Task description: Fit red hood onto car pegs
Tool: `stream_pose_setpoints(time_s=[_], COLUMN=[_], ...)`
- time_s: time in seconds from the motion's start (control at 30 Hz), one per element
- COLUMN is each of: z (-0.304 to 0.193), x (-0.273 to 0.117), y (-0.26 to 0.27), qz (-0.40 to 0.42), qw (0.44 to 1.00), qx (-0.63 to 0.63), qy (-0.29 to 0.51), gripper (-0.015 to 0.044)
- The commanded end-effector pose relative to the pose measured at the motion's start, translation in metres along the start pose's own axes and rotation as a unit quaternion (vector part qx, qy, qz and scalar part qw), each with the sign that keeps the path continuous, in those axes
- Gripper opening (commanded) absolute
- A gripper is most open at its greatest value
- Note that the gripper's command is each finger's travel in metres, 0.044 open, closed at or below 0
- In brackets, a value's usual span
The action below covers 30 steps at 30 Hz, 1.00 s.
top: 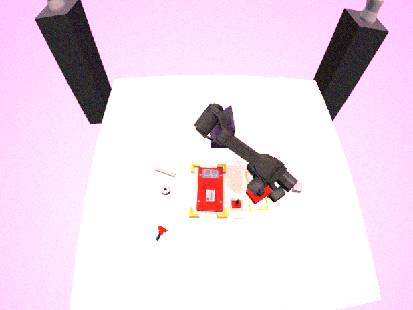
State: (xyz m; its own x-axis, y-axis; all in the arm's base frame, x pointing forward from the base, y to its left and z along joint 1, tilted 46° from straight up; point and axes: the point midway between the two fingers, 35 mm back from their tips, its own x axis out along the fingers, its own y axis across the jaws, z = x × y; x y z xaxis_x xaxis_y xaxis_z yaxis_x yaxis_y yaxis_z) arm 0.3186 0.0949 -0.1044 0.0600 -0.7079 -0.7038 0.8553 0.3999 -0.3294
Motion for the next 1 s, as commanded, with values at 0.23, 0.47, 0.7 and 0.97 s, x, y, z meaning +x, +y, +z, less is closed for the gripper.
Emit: stream_pose_setpoints(time_s=[0.23, 0.47, 0.7, 0.97], z=[0.000, 0.000, 0.000, 0.001], x=[0.009, 0.013, 0.017, 0.022], y=[-0.001, -0.001, -0.002, -0.002], qz=[-0.002, -0.002, -0.003, -0.003], qw=[1.000, 1.000, 1.000, 1.000], qx=[-0.003, -0.003, -0.003, -0.002], qy=[-0.001, -0.001, -0.002, -0.002], gripper=[0.0440, 0.0440, 0.0440, 0.0440])
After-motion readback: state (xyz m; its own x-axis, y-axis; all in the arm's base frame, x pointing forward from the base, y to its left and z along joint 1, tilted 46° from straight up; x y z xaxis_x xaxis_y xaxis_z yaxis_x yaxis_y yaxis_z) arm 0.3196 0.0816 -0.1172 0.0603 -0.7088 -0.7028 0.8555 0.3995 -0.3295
